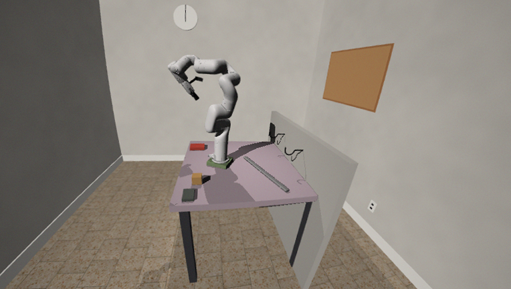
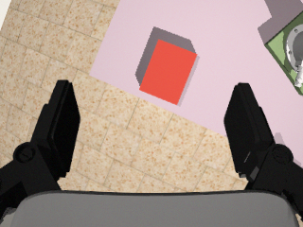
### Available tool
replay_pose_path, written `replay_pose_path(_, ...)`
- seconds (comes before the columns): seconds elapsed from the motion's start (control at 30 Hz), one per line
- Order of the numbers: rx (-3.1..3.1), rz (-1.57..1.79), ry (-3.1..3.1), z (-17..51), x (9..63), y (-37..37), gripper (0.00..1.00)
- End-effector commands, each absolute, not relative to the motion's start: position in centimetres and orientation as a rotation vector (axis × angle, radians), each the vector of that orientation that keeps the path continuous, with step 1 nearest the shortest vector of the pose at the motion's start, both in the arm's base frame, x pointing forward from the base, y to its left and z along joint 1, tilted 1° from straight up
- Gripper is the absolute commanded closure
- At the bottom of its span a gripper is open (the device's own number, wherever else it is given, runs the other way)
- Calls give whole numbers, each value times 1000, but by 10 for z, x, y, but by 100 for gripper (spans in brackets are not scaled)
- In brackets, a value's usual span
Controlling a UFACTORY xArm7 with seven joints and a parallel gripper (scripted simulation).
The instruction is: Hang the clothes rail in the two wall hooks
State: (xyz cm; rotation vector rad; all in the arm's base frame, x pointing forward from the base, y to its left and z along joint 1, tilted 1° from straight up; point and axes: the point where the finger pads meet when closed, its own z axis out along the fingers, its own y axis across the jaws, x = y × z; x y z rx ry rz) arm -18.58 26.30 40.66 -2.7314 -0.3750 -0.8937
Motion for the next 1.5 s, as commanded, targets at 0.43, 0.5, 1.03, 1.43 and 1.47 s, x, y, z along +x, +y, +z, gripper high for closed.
replay_pose_path(0.43, -2842, -877, -210, 403, -124, 298, 0)
replay_pose_path(0.5, -2842, -877, -210, 402, -115, 301, 0)
replay_pose_path(1.03, -2902, -859, -107, 397, -61, 317, 0)
replay_pose_path(1.43, -2975, -821, 43, 392, -11, 323, 0)
replay_pose_path(1.47, -2975, -821, 43, 392, -11, 323, 0)
